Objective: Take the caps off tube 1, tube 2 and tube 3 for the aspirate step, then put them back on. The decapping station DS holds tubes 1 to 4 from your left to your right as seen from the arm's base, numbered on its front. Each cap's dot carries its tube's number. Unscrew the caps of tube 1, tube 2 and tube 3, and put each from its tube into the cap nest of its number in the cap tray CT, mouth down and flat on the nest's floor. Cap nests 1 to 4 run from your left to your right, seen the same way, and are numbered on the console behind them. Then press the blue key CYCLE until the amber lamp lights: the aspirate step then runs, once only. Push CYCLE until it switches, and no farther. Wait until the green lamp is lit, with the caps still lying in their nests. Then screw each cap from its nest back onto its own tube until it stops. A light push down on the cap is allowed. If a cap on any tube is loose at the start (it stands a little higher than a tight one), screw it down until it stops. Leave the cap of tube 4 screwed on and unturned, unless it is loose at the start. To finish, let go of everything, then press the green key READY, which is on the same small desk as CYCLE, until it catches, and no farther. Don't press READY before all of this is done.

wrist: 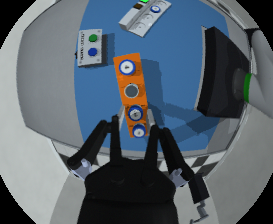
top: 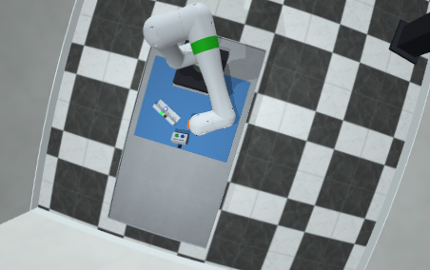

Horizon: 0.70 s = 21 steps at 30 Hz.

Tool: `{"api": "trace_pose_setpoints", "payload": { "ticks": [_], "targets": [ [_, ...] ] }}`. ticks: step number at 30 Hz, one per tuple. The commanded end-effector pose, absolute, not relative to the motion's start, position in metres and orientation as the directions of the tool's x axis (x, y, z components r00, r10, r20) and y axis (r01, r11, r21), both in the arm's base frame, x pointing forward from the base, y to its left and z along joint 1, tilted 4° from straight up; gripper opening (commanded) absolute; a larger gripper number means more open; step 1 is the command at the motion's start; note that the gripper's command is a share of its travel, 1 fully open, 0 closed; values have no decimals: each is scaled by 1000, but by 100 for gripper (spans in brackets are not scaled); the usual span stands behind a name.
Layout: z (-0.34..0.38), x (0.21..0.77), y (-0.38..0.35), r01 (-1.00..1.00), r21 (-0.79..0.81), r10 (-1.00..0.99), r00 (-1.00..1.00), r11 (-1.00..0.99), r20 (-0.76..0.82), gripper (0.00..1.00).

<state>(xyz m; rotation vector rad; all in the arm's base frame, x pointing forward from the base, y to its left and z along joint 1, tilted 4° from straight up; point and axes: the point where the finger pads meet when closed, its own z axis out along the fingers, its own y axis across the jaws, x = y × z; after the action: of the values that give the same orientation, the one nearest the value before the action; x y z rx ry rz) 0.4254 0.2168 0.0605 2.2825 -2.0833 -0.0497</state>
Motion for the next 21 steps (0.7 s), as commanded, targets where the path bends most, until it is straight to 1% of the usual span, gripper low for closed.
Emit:
{"api": "trace_pose_setpoints", "payload": {
  "ticks": [1,10,12,19,21],
  "targets": [
    [61,426,217,-963,62,-965,262,-262,-5,35],
    [61,426,217,-809,56,-811,585,-585,-26,35],
    [61,426,217,-809,56,-811,585,-585,-26,35],
    [61,426,217,-616,47,-617,786,-787,-41,35],
    [61,426,217,-610,47,-612,790,-791,-41,35]
  ]
}}
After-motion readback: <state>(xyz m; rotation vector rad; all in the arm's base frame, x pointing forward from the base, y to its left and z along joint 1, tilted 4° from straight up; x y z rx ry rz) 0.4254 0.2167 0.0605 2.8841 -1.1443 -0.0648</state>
